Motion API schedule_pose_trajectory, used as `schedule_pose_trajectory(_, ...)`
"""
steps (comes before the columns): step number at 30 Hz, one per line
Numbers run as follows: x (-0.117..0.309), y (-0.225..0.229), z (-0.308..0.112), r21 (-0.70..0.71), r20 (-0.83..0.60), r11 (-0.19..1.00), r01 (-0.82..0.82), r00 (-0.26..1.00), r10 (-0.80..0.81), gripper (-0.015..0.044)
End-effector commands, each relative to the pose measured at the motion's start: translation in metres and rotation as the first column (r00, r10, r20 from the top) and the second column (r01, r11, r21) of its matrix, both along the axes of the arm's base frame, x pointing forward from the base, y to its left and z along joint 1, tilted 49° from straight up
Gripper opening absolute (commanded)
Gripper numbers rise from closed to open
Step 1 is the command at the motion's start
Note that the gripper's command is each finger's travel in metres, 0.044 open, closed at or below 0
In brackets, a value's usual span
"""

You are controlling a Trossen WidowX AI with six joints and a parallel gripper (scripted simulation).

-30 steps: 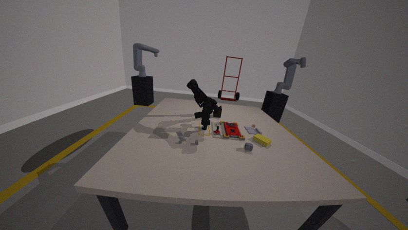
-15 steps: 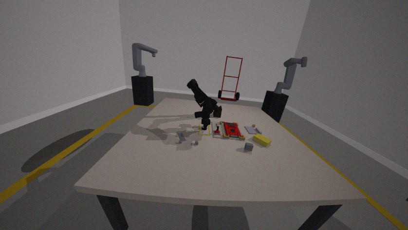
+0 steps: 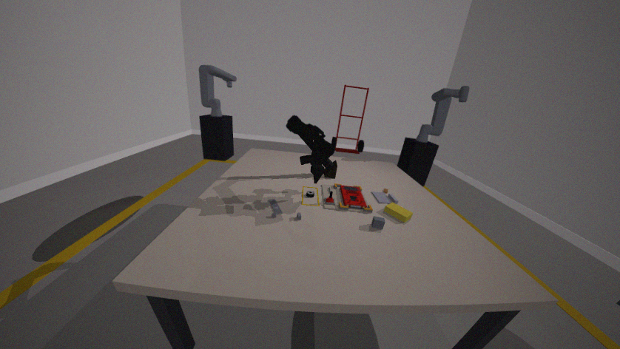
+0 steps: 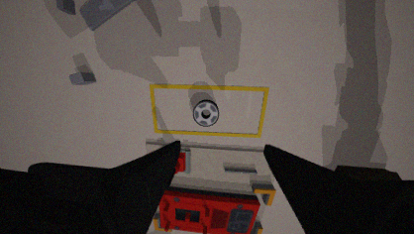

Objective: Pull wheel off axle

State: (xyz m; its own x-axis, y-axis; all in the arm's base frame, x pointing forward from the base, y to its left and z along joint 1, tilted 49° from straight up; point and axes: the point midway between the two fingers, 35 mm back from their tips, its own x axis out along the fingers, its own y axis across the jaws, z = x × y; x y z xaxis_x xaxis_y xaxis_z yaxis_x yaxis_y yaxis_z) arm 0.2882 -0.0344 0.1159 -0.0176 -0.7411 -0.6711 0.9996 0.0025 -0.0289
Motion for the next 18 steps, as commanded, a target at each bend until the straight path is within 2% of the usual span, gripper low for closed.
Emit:
schedule_pose_trajectory(1, -0.030, 0.024, 0.002, 0.004, -0.010, 1.000, -0.004, 1.000, 0.004, 0.0440)
schedule_pose_trajectory(5, -0.059, 0.040, 0.006, -0.007, -0.013, 1.000, 0.004, 1.000, -0.004, 0.0440)
schedule_pose_trajectory(18, -0.060, 0.040, 0.007, -0.007, -0.013, 1.000, 0.004, 1.000, -0.004, 0.0440)
